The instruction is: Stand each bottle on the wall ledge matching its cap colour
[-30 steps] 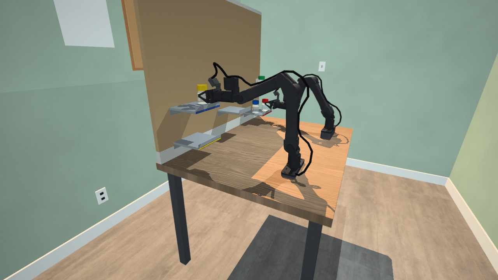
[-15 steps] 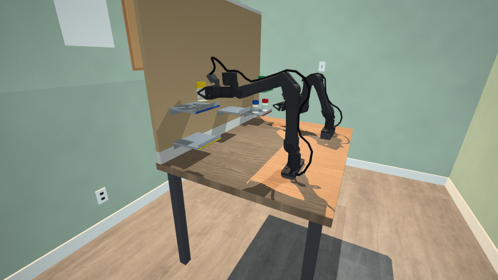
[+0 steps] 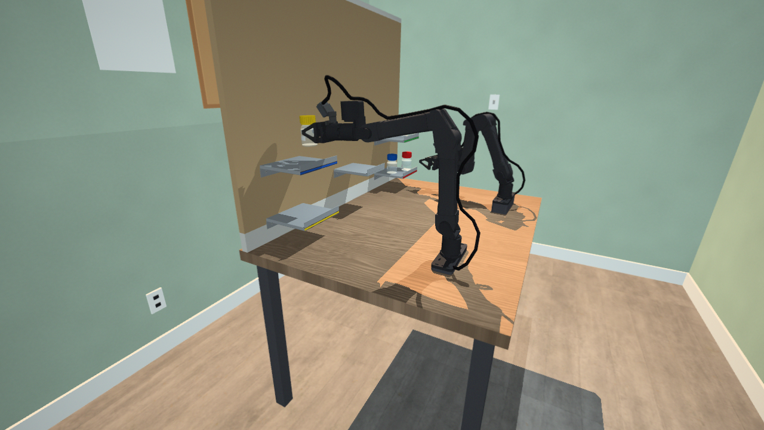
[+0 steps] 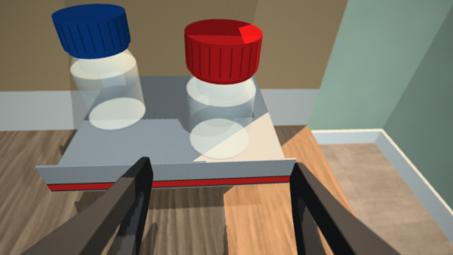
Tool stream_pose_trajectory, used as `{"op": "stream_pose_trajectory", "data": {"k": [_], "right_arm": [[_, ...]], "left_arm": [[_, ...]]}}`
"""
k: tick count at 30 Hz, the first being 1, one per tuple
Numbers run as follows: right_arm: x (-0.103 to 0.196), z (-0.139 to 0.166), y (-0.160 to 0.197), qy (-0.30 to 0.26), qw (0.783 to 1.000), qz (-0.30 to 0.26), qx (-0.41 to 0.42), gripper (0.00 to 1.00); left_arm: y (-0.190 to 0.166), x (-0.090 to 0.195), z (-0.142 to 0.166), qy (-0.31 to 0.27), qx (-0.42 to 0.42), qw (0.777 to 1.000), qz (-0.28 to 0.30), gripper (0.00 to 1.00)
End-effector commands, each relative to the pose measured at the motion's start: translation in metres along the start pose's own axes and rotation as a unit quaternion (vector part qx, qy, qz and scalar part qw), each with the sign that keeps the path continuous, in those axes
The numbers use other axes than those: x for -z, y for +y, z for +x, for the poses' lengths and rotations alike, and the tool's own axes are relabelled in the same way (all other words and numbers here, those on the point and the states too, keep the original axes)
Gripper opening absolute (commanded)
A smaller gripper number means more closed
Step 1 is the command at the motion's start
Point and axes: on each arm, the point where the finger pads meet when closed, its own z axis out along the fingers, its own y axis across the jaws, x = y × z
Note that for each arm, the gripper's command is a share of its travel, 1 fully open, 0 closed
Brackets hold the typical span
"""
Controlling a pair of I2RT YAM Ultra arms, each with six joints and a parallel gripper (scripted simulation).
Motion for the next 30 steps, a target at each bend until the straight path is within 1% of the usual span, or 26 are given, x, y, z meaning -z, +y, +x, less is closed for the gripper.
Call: {"op": "stream_pose_trajectory", "data": {"k": [1, 4, 6, 7, 10, 11, 21, 23, 30], "right_arm": [[0.0, -0.008, 0.002, -0.011, 1.0, -0.004, 0.005, 0.72], [0.0, -0.008, 0.002, -0.011, 1.0, -0.004, 0.005, 0.72], [0.0, -0.008, 0.002, -0.011, 1.0, -0.004, 0.005, 0.72], [0.0, -0.008, 0.002, -0.011, 1.0, -0.004, 0.005, 0.72], [0.0, -0.008, 0.002, -0.011, 1.0, -0.004, 0.005, 0.72], [0.0, -0.008, 0.002, -0.011, 1.0, -0.004, 0.005, 0.72], [0.0, -0.008, 0.002, -0.011, 1.0, -0.004, 0.005, 0.72], [0.0, -0.008, 0.002, -0.011, 1.0, -0.004, 0.005, 0.72], [0.0, -0.008, 0.002, -0.011, 1.0, -0.004, 0.005, 0.72]], "left_arm": [[0.002, 0.021, -0.064, -0.075, -0.001, 0.997, -0.005, 0.52], [0.003, 0.028, -0.074, -0.089, -0.002, 0.996, -0.007, 0.52], [0.003, 0.028, -0.074, -0.089, -0.002, 0.996, -0.007, 0.52], [0.002, 0.029, -0.068, -0.08, -0.001, 0.997, -0.004, 0.52], [0.002, 0.039, -0.075, -0.093, -0.003, 0.996, -0.003, 0.52], [0.002, 0.042, -0.071, -0.089, -0.003, 0.996, -0.002, 0.52], [0.001, 0.086, -0.065, -0.085, -0.004, 0.996, 0.0, 0.52], [0.001, 0.086, -0.065, -0.085, -0.004, 0.996, 0.0, 0.52], [0.0, 0.12, -0.062, -0.087, -0.004, 0.996, 0.0, 0.52]]}}
